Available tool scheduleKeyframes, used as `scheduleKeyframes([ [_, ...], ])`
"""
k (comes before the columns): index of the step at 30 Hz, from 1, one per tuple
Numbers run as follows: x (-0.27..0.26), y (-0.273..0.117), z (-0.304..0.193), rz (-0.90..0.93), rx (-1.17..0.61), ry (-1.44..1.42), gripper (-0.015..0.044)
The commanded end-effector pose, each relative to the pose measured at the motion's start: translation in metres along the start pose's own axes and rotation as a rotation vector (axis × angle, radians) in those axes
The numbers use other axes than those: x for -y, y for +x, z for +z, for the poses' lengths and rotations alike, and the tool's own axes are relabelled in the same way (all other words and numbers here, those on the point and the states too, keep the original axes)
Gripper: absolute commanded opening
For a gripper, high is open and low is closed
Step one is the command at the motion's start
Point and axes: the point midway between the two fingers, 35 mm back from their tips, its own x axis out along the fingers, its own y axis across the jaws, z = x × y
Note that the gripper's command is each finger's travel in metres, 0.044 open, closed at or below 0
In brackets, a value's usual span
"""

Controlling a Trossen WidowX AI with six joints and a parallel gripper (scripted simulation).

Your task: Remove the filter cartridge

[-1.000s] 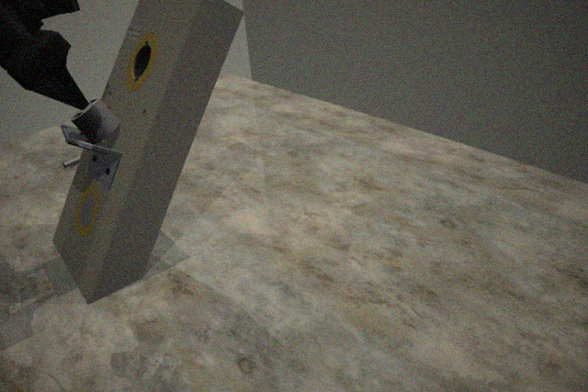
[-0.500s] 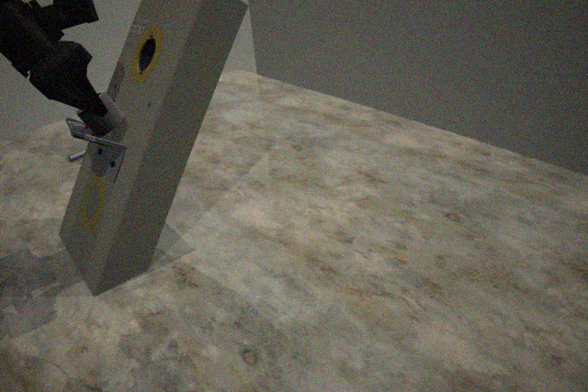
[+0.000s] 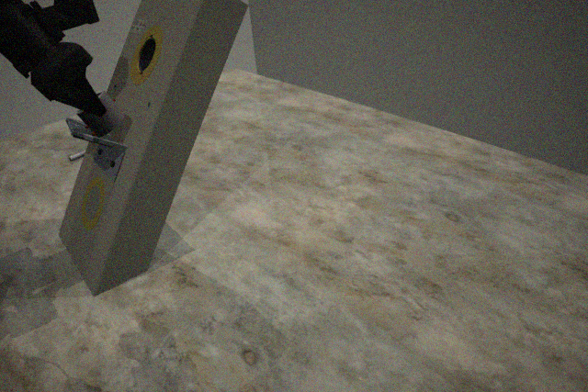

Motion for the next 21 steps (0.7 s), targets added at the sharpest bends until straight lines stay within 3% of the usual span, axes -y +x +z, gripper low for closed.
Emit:
scheduleKeyframes([
  [1, 0.000, 0.000, 0.001, -0.001, -0.001, -0.004, 0.0087],
  [5, 0.000, -0.005, 0.011, -0.001, 0.000, -0.002, 0.0000],
  [11, 0.001, -0.014, 0.023, -0.002, 0.001, 0.002, 0.0000],
  [21, 0.004, -0.066, 0.027, -0.016, 0.012, 0.033, 0.0000],
])
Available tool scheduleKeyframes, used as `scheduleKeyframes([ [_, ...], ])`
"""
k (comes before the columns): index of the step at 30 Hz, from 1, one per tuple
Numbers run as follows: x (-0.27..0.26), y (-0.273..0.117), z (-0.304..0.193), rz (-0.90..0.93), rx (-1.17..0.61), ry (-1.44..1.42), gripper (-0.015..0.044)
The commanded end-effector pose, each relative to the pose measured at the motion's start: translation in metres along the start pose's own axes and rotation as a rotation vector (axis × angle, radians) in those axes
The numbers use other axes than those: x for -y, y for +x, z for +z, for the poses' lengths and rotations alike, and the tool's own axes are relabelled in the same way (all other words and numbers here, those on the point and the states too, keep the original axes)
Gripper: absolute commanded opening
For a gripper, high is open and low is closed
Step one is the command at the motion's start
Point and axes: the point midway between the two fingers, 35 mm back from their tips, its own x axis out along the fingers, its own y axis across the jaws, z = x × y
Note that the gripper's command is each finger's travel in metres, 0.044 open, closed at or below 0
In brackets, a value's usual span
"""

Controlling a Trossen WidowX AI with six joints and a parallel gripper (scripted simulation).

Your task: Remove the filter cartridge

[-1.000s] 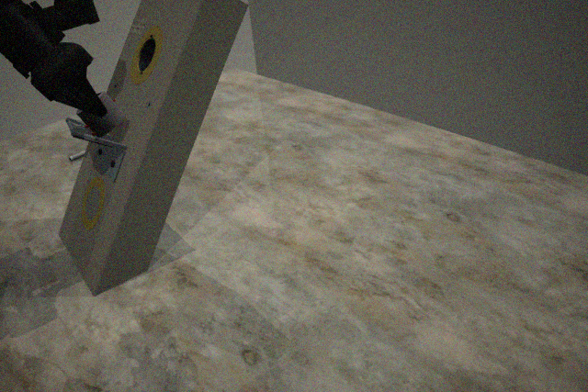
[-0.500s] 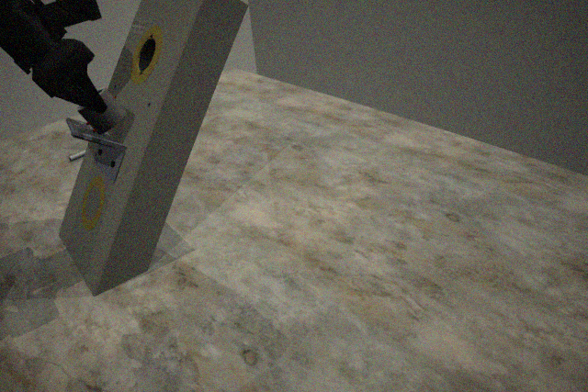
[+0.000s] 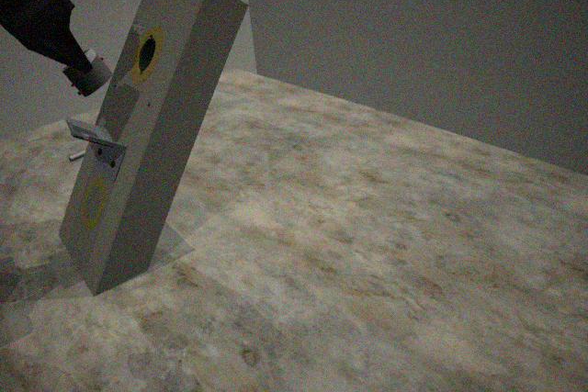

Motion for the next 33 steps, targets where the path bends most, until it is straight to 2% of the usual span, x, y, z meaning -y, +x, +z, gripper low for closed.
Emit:
scheduleKeyframes([
  [1, 0.001, -0.022, 0.002, -0.009, 0.008, 0.006, 0.0000],
  [7, -0.001, -0.051, 0.001, -0.007, 0.016, 0.022, 0.0000],
  [27, 0.088, -0.037, 0.004, 0.001, -0.007, -0.032, 0.0000],
  [28, 0.076, -0.038, 0.004, 0.003, -0.007, -0.012, 0.0000],
  [33, 0.107, -0.043, -0.011, -0.084, -0.038, 0.140, 0.0000],
])
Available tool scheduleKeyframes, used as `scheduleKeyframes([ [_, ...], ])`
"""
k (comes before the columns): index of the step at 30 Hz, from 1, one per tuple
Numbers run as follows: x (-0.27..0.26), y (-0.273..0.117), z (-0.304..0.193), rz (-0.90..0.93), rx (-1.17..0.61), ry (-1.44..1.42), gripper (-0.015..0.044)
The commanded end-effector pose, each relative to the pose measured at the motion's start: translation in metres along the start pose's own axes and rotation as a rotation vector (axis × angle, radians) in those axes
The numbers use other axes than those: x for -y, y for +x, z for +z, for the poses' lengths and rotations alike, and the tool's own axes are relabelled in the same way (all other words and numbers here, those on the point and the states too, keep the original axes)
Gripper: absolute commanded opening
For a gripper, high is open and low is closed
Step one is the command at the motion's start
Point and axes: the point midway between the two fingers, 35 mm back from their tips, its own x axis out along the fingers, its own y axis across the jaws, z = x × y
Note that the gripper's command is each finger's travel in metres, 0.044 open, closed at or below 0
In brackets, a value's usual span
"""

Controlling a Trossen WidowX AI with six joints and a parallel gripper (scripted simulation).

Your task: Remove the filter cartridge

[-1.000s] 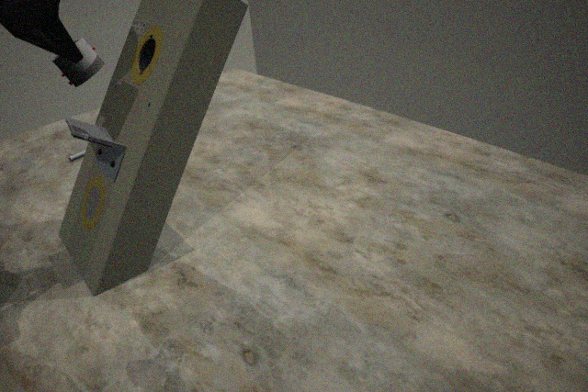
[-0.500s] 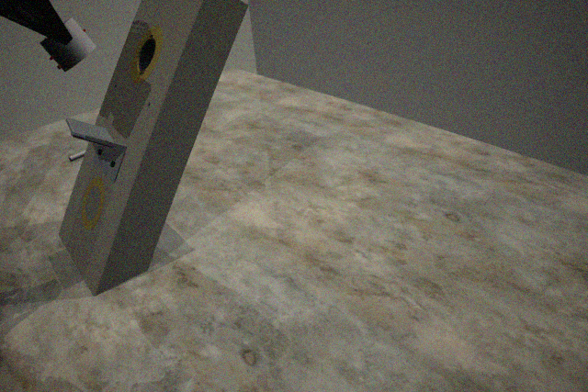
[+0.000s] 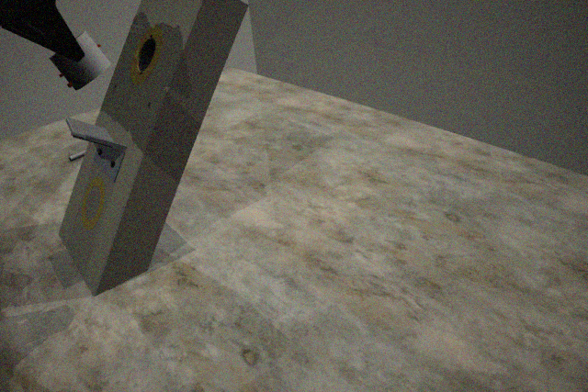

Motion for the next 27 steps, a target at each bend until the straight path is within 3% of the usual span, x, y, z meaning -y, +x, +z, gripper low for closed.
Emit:
scheduleKeyframes([
  [1, 0.026, -0.004, -0.012, -0.068, -0.018, 0.126, 0.0000],
  [21, 0.160, -0.039, -0.091, -0.515, 0.015, 0.884, 0.0000],
  [27, 0.164, -0.040, -0.094, -0.531, 0.021, 0.910, 0.0000],
])
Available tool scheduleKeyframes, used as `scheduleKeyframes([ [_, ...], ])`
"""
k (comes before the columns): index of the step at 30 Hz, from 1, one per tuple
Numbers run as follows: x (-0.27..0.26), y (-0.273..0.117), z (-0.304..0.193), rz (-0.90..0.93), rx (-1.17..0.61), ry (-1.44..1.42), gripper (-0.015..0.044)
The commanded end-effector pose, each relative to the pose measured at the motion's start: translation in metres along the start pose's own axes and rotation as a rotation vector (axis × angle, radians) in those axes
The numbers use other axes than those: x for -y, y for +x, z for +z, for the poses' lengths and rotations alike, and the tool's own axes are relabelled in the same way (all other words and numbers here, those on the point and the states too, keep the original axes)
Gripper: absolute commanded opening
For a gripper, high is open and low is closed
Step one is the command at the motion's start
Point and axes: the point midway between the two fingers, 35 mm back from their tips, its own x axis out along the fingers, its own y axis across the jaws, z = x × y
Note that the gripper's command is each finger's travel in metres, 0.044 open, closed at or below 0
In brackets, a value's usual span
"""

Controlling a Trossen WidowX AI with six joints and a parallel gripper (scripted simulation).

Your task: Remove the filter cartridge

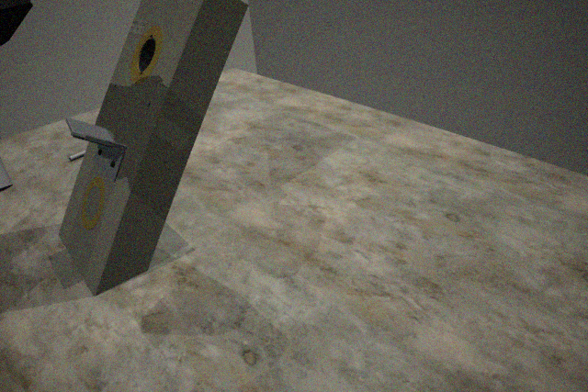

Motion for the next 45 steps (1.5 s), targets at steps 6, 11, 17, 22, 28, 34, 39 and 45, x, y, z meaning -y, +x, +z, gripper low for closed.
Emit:
scheduleKeyframes([
  [6, 0.033, 0.017, -0.007, -0.064, 0.012, 0.100, 0.0000],
  [11, 0.065, 0.034, -0.021, -0.118, 0.016, 0.190, 0.0000],
  [17, 0.100, 0.054, -0.043, -0.183, 0.017, 0.300, 0.0000],
  [22, 0.125, 0.070, -0.065, -0.235, 0.015, 0.391, 0.0000],
  [28, 0.150, 0.087, -0.095, -0.298, 0.011, 0.501, 0.0000],
  [34, 0.161, 0.097, -0.114, -0.334, 0.006, 0.565, 0.0000],
  [39, 0.163, 0.112, -0.121, -0.334, 0.007, 0.565, 0.0000],
  [45, 0.163, 0.146, -0.140, -0.335, 0.006, 0.565, 0.0000],
])
